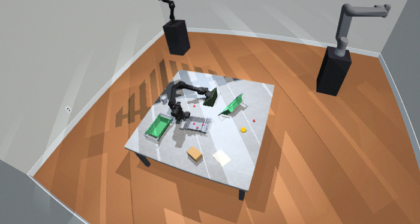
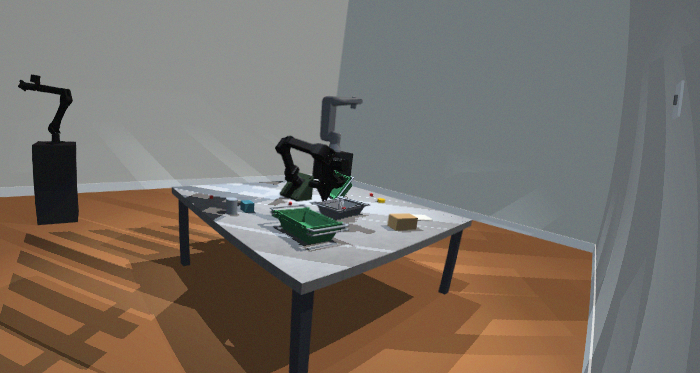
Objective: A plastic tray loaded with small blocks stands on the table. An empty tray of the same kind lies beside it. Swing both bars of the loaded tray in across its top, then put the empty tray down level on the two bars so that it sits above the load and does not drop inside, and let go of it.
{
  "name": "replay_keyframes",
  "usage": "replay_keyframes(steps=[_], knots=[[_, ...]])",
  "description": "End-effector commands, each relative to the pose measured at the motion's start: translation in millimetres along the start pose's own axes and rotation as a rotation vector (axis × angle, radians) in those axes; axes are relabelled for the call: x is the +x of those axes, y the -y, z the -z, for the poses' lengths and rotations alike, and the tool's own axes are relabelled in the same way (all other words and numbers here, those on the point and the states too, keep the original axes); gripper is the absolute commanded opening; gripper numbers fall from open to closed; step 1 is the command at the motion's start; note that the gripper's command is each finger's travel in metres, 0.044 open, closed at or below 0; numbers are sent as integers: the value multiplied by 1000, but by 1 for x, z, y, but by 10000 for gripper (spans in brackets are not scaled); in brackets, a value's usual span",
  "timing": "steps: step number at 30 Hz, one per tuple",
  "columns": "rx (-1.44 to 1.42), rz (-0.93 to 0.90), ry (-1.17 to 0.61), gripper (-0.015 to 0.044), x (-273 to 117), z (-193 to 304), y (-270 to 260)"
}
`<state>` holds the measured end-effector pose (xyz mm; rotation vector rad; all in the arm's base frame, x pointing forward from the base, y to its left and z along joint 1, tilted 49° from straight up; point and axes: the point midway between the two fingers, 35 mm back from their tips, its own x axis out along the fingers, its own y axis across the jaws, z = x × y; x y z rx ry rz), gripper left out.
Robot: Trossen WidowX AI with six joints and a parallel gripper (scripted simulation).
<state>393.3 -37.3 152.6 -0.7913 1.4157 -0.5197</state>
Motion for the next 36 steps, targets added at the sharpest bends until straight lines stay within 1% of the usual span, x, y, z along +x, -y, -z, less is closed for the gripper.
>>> replay_keyframes(steps=[1, 9, 12, 18, 23, 27, 36], knots=[[-3, 6, -11, 83, 17, 3, 3], [-3, 9, -11, 83, 47, 4, 4], [-3, 10, -11, 83, 53, 5, 4], [-3, 10, -11, 83, 50, 4, 2], [-3, 8, -11, 83, 31, 4, -9], [-4, 8, -11, 83, 23, 4, -17], [-4, 6, -11, 83, 19, 4, -43]])
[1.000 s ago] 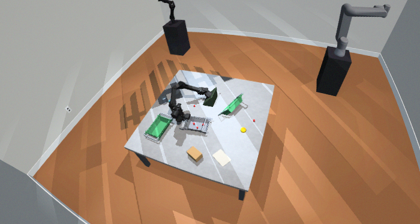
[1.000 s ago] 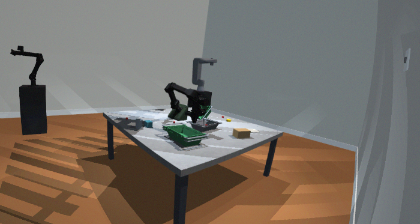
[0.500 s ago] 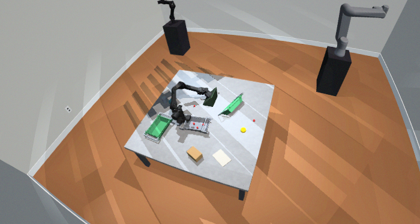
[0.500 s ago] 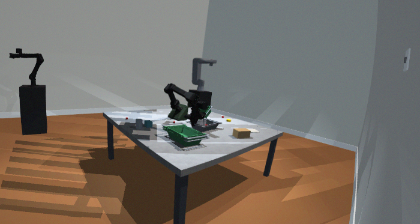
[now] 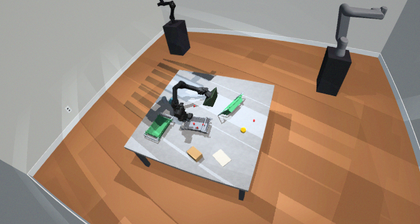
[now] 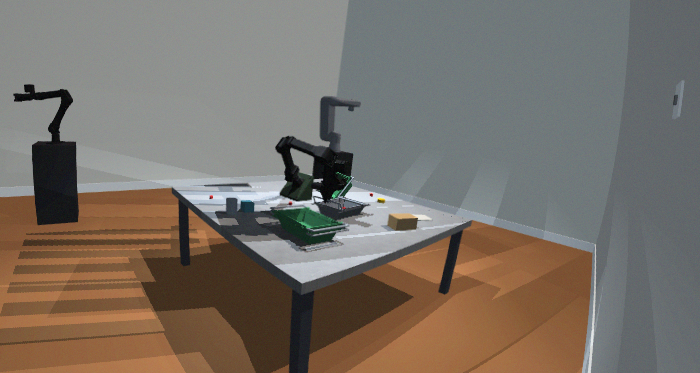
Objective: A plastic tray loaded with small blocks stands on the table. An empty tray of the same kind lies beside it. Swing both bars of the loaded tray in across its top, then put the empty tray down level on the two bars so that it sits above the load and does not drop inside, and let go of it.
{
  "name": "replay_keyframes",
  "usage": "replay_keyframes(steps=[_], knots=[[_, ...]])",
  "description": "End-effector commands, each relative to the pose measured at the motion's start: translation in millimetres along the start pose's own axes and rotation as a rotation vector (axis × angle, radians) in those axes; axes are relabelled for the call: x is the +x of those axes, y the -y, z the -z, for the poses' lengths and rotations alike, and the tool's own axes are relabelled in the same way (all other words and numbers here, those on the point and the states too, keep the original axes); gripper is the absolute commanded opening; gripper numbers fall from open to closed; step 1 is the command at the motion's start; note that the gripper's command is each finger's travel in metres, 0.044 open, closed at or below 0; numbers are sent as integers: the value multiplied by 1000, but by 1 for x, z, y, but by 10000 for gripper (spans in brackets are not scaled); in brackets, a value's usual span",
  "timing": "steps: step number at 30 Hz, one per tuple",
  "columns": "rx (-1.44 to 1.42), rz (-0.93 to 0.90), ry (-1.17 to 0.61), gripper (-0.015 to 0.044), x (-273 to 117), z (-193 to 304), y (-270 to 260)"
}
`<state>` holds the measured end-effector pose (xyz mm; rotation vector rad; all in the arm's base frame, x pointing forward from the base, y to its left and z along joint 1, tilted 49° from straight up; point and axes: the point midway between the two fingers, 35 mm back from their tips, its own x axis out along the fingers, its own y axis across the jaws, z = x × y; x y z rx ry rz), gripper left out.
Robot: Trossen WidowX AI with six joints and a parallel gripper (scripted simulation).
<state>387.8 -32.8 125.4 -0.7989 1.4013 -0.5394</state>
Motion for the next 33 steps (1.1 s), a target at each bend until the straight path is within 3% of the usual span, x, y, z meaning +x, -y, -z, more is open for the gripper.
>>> replay_keyframes(steps=[1, 13, 25, 33], knots=[[-14, -13, -16, 83, 5, 1, -22], [-14, -14, -16, 83, 25, 1, -49], [-14, -16, -16, 83, -21, -2, -43], [-21, -15, -13, 83, -14, -1, -45]])
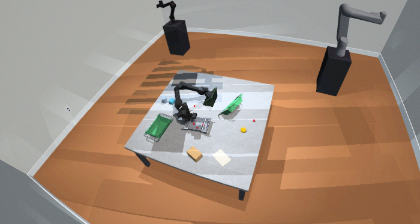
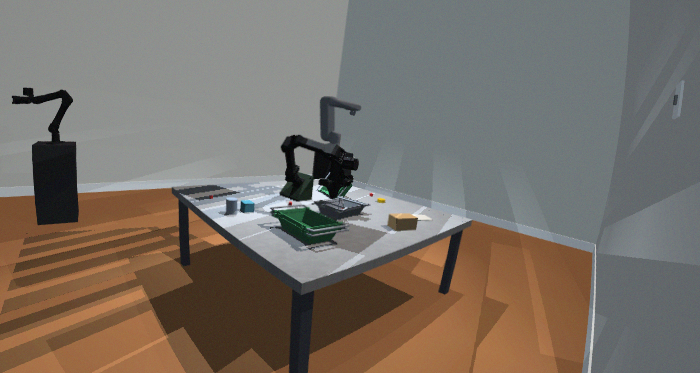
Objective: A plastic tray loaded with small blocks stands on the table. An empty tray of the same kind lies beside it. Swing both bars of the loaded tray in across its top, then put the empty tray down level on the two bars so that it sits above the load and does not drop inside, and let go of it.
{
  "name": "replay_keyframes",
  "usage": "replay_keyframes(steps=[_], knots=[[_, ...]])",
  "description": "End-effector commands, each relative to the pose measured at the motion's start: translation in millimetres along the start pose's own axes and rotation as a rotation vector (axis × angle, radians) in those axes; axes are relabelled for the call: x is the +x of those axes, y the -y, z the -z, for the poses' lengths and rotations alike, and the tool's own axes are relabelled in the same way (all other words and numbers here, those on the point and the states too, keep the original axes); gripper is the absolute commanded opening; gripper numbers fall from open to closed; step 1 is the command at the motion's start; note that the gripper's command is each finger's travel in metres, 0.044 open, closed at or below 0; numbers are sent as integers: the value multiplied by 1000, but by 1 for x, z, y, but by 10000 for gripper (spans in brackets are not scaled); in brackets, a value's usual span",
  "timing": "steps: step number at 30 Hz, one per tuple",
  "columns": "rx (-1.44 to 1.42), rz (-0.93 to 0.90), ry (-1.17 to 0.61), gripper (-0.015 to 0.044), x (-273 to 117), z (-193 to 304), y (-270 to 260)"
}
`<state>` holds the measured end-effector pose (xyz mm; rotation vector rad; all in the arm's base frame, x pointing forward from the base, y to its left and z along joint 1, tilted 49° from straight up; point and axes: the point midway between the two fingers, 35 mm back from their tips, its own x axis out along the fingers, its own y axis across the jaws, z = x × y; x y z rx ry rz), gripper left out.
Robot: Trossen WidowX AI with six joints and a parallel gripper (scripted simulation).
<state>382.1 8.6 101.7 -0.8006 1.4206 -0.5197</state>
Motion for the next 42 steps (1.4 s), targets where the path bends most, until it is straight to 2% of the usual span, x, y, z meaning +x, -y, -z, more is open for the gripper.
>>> replay_keyframes(steps=[1, 15, 18, 28, 32, 33, 36, 42], knots=[[-3, 0, -4, 83, 2, 1, 0], [-3, 0, -4, 83, 2, 1, 0], [-3, 0, -4, 4, 2, 1, 0], [-3, 0, -4, 0, 0, 1, 0], [-1, -2, -3, 0, -24, -1, 0], [-7, 3, -12, 0, -5, 2, 0], [11, -18, 0, 0, -14, 1, -21], [86, -94, 26, 0, -52, 9, -109]])
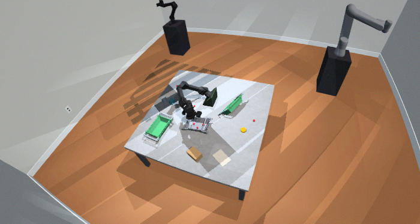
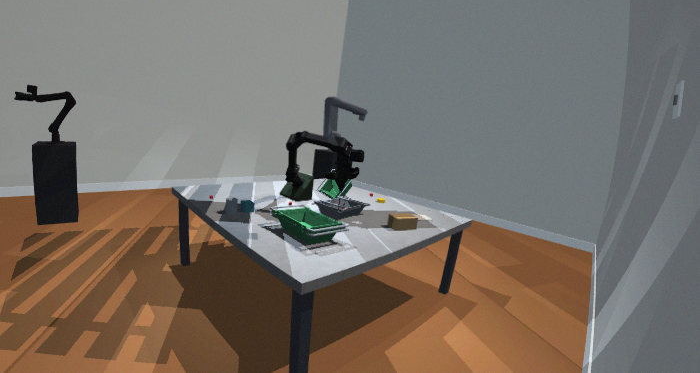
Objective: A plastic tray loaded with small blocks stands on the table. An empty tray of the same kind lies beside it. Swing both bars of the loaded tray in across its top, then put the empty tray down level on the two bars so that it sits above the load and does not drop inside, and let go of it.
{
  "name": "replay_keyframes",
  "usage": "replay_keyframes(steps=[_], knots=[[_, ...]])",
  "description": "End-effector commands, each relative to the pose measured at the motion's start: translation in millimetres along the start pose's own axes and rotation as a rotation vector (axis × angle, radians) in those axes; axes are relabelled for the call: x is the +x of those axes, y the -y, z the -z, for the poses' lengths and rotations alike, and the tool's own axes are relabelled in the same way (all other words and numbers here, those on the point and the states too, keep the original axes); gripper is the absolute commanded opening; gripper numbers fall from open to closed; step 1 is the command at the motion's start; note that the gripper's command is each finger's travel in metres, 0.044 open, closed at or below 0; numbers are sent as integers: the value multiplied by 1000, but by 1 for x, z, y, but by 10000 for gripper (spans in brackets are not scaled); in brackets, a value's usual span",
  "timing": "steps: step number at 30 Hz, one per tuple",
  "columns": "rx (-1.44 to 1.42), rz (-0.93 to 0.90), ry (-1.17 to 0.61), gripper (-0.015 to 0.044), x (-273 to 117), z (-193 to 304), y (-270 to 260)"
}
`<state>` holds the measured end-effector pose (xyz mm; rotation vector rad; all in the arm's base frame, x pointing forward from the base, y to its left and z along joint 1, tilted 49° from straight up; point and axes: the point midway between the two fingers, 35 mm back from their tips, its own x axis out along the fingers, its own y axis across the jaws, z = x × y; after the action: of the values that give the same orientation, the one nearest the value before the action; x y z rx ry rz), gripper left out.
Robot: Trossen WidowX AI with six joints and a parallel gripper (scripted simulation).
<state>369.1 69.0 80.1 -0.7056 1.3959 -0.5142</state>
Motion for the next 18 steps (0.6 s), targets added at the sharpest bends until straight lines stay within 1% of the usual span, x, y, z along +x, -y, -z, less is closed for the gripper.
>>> replay_keyframes(steps=[1, 5, 10, 18], knots=[[0, -47, 13, 0, -23, 16, -66], [-48, -80, 31, 0, -44, 39, -121], [15, -101, 14, 0, -61, 72, -171], [122, -62, -29, 0, -77, 168, -250]])
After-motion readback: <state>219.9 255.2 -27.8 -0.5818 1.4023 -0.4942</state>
